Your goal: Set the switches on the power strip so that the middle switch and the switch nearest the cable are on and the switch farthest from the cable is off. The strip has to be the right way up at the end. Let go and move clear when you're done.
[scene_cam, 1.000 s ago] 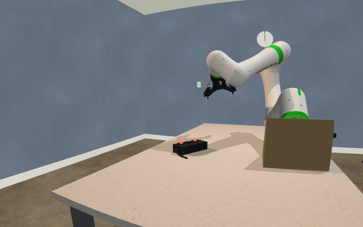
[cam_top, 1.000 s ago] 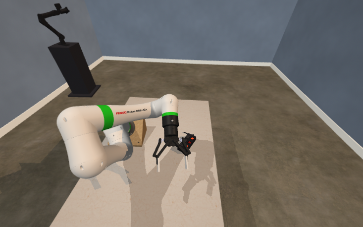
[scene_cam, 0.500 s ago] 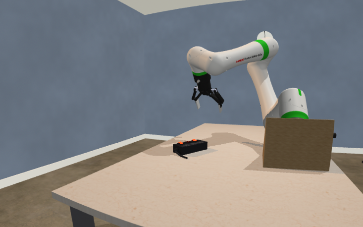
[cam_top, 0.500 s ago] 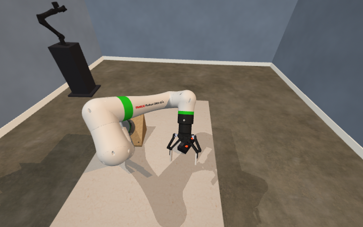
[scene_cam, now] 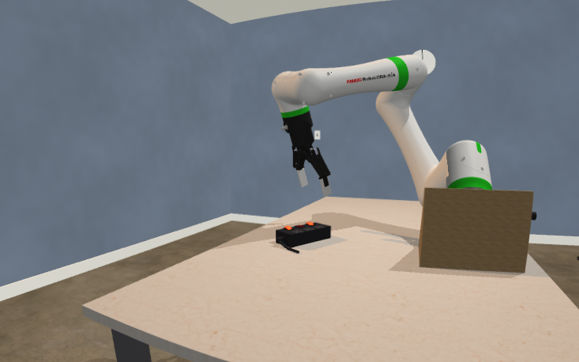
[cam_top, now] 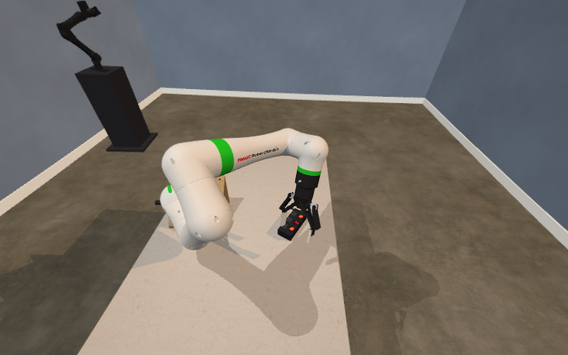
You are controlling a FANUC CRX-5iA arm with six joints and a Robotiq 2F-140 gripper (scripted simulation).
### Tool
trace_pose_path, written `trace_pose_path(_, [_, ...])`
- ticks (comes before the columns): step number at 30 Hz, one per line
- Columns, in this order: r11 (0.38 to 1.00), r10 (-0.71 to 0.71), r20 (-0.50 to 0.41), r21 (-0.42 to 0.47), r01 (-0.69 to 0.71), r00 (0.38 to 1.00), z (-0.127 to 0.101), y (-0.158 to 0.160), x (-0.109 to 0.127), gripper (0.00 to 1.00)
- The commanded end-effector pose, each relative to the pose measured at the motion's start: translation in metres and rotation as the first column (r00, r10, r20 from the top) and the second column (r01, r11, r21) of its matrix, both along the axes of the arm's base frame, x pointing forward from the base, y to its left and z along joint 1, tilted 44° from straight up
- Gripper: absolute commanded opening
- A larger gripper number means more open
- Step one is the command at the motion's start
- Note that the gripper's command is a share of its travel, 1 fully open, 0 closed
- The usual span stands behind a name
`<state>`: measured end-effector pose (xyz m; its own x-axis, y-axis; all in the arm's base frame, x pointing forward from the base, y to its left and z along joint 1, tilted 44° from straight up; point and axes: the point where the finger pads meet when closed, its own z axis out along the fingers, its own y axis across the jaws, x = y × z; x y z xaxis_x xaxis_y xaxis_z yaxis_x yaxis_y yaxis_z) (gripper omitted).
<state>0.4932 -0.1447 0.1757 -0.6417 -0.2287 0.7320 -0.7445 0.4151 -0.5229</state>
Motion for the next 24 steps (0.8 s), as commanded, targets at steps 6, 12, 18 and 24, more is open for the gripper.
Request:
trace_pose_path(6, [0.974,-0.208,0.208,0.137,0.182,0.956,-0.071,0.05,0.02,1.0])
trace_pose_path(12, [0.932,-0.343,0.299,0.23,0.281,0.891,-0.113,0.088,0.03,1.0])
trace_pose_path(18, [0.922,-0.368,0.312,0.247,0.299,0.876,-0.121,0.095,0.032,1.0])
trace_pose_path(24, [0.922,-0.368,0.312,0.247,0.299,0.876,-0.121,0.095,0.032,1.0])
